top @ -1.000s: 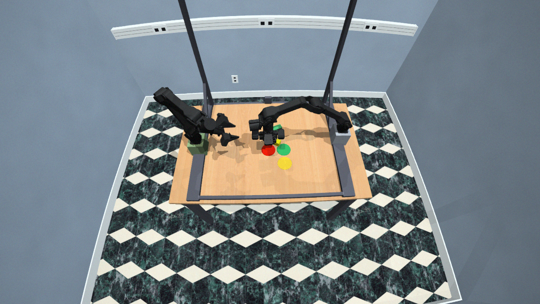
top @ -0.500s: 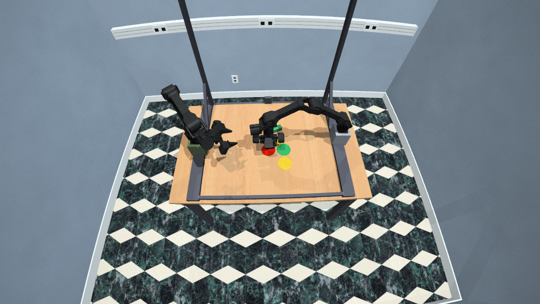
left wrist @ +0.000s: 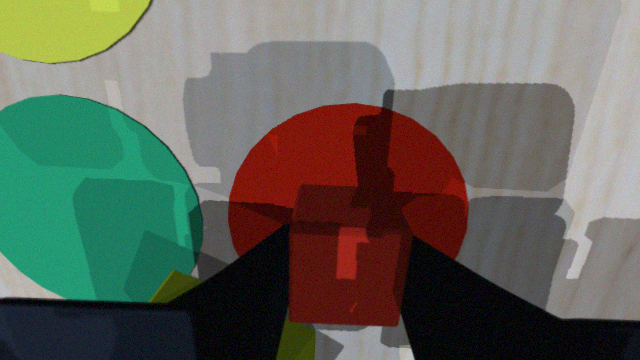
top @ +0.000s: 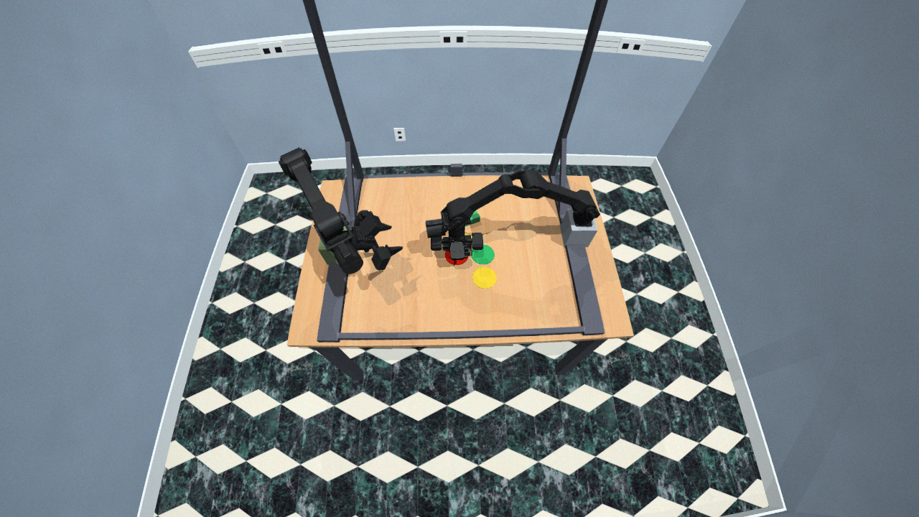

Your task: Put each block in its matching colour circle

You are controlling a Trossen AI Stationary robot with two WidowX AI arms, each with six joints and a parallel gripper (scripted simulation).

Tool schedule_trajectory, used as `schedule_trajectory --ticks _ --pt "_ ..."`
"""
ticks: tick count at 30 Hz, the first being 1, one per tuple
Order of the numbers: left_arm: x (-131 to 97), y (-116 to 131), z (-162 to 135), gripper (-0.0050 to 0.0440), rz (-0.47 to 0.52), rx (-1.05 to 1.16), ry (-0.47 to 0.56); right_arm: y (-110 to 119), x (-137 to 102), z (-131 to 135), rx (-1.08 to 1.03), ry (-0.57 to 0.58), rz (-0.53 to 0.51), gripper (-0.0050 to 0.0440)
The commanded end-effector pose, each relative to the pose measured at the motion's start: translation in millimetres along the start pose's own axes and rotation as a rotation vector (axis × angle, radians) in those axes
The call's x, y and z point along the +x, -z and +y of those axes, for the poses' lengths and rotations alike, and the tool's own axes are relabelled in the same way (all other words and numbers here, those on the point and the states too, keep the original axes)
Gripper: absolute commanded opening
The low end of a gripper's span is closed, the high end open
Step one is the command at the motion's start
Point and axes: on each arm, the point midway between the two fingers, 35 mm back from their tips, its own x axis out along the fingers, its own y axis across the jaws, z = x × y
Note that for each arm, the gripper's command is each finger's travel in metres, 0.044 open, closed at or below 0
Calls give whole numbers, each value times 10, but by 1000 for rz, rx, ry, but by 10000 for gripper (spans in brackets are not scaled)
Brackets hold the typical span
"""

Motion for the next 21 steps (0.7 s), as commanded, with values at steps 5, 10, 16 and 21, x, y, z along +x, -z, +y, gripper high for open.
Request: schedule_trajectory --ticks 5,10,16,21 --pt "-171 -16 -99 195 -11 4 48 -86 -44 -26 -31 7 -11 400" --pt "-368 -22 -148 265 -15 4 76 -63 -31 -5 -23 3 -6 400" --pt "-814 -16 -116 265 -15 4 76 -63 -31 -5 -23 3 -6 400" --pt "-895 8 -98 265 -8 12 68 -63 -31 -5 -23 3 -6 400"
